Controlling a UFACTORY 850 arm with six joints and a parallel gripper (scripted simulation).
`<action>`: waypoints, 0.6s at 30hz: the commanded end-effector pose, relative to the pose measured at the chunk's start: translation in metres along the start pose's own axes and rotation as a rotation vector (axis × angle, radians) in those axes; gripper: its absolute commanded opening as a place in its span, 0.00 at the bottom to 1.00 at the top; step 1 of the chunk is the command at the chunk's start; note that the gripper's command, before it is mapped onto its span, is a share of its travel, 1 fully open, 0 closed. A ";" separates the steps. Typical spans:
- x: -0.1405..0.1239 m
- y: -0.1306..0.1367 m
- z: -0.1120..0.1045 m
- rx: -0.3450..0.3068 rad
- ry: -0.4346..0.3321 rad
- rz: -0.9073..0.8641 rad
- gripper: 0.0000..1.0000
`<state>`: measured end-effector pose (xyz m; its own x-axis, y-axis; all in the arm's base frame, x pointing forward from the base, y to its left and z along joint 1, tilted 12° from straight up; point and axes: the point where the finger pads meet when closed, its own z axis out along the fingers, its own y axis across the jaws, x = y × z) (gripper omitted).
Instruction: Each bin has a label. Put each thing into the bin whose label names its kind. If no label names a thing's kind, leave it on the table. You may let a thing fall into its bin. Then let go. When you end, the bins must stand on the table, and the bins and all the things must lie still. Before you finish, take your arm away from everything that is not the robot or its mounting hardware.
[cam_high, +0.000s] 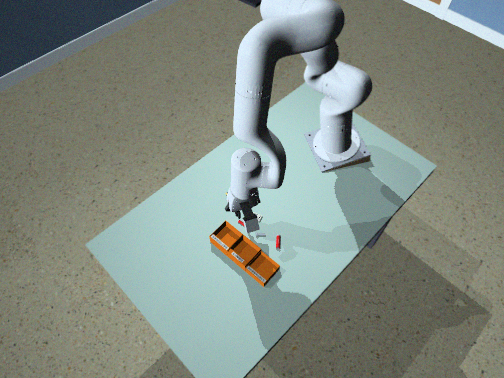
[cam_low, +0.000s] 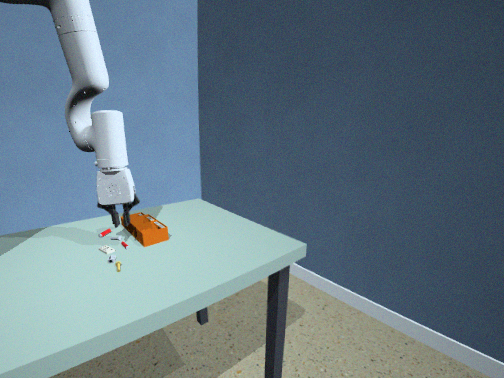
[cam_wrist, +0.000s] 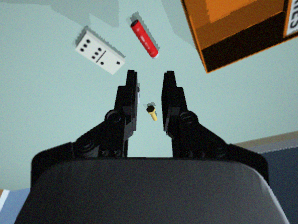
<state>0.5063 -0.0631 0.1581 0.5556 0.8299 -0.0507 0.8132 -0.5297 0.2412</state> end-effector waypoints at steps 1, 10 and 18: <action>0.000 0.001 0.000 0.006 0.015 -0.156 0.23; 0.001 0.001 0.000 0.002 0.027 -0.389 0.23; 0.001 0.000 0.000 0.021 0.049 -0.567 0.23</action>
<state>0.5064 -0.0625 0.1576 0.1498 0.9785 -0.1416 0.9682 -0.1162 0.2215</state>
